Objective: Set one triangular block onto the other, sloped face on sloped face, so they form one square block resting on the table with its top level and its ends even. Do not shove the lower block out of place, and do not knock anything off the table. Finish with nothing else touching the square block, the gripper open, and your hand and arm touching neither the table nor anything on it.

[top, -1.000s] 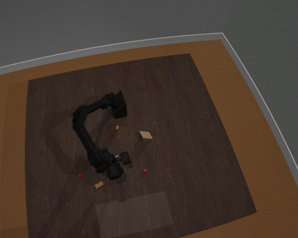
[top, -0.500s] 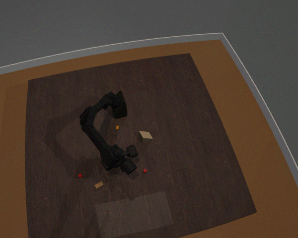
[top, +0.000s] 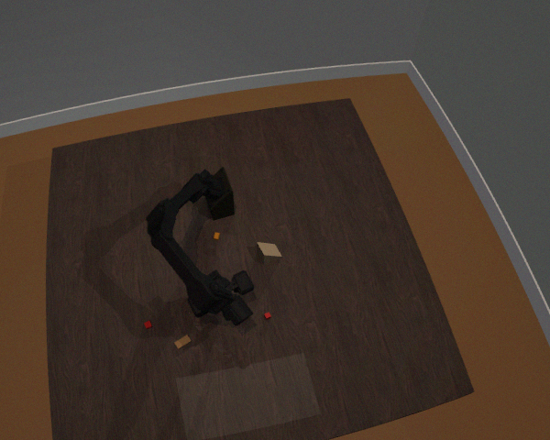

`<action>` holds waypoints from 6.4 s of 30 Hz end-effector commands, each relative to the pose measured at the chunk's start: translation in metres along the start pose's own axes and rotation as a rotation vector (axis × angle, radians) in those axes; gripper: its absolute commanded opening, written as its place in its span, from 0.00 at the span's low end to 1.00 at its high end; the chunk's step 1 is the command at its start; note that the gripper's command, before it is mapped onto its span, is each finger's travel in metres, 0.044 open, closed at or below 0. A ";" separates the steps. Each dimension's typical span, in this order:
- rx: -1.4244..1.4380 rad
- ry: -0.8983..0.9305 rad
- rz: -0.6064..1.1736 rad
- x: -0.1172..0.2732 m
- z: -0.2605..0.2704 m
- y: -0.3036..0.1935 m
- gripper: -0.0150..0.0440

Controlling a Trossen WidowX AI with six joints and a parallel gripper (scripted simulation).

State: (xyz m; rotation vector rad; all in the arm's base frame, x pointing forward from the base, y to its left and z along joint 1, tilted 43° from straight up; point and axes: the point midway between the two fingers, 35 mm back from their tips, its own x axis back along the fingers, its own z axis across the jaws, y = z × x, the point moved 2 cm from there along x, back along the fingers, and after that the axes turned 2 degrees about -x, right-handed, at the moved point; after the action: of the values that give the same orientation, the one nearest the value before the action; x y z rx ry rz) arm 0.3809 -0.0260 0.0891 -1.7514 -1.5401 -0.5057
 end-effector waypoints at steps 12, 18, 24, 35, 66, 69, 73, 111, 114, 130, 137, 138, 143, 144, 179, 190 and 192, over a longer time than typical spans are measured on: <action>0.006 -0.027 0.024 -0.024 -0.003 0.001 1.00; 0.007 -0.035 0.035 -0.034 -0.005 0.001 1.00; 0.009 -0.044 0.046 -0.044 -0.006 0.000 1.00; 0.011 -0.058 0.066 -0.062 -0.008 -0.002 1.00; 0.010 -0.061 0.073 -0.066 -0.008 -0.004 0.25; 0.013 -0.060 0.039 -0.065 -0.008 -0.006 0.25; 0.017 -0.054 -0.056 -0.063 -0.008 -0.013 0.25; 0.054 -0.006 -1.059 -0.074 -0.012 -0.096 0.25; 0.057 -0.001 -1.139 -0.079 -0.013 -0.101 0.25; 0.052 0.004 -1.139 -0.080 -0.014 -0.101 0.83; 0.052 0.004 -1.139 -0.080 -0.014 -0.101 1.00; 0.052 0.004 -1.139 -0.080 -0.014 -0.101 1.00; 0.052 0.004 -1.139 -0.080 -0.014 -0.101 1.00; 0.052 0.004 -1.139 -0.080 -0.014 -0.101 1.00; 0.043 0.032 -0.109 -0.002 0.000 -0.092 1.00; 0.065 -0.111 0.072 0.005 -0.003 -0.082 1.00; 0.065 -0.111 0.072 0.005 -0.003 -0.082 1.00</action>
State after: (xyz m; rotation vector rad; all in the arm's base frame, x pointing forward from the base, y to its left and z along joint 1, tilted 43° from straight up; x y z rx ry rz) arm 0.3012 -0.0248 0.1131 -1.7857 -1.5398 -0.3401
